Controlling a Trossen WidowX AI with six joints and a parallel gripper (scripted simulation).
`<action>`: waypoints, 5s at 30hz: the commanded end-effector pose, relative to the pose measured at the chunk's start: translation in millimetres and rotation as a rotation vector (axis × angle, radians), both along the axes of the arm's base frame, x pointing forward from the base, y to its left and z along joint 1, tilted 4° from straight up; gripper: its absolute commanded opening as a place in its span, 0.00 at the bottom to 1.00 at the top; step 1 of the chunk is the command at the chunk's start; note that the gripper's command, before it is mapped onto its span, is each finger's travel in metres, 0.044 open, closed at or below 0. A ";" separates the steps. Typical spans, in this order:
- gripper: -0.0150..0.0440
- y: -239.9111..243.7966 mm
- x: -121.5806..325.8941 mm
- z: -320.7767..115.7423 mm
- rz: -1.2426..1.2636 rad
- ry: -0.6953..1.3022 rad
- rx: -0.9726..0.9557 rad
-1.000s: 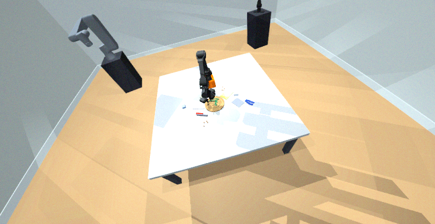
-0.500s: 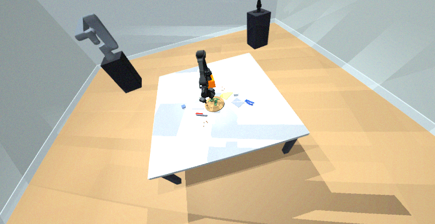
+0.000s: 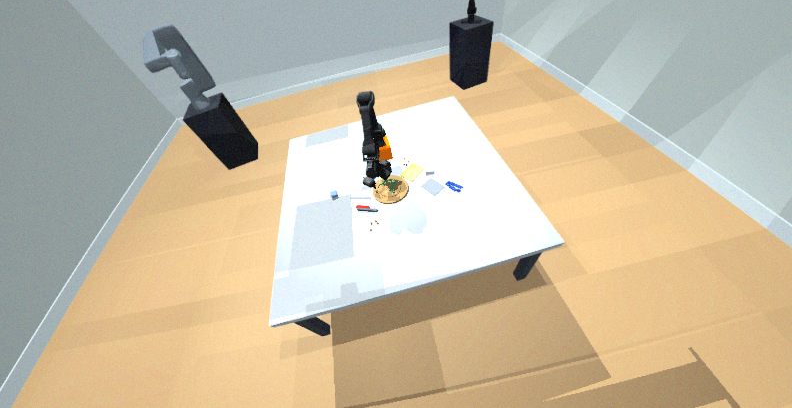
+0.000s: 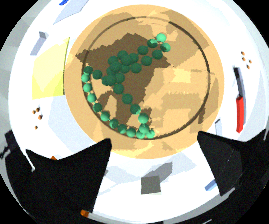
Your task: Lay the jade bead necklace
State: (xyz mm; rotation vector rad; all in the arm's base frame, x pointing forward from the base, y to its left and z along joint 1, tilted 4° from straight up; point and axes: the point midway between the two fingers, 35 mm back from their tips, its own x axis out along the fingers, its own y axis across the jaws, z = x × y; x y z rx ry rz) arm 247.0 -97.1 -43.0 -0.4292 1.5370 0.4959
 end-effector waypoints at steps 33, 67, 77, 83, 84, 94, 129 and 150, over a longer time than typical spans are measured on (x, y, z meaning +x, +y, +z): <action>0.46 79.5 27.1 31.7 -1.666 0.065 -0.035; 0.46 80.9 27.1 -3.0 -1.665 0.062 -0.034; 0.42 80.7 30.2 -2.6 -1.661 0.050 -0.025; 0.36 80.7 30.2 -2.6 -1.661 0.050 -0.025; 0.34 80.7 30.2 -2.6 -1.661 0.050 -0.025; 0.25 80.7 30.2 -2.6 -1.661 0.050 -0.025; 0.25 103.4 40.1 8.1 -1.666 0.066 -0.033; 0.30 103.5 42.2 -4.9 -1.661 0.055 -0.028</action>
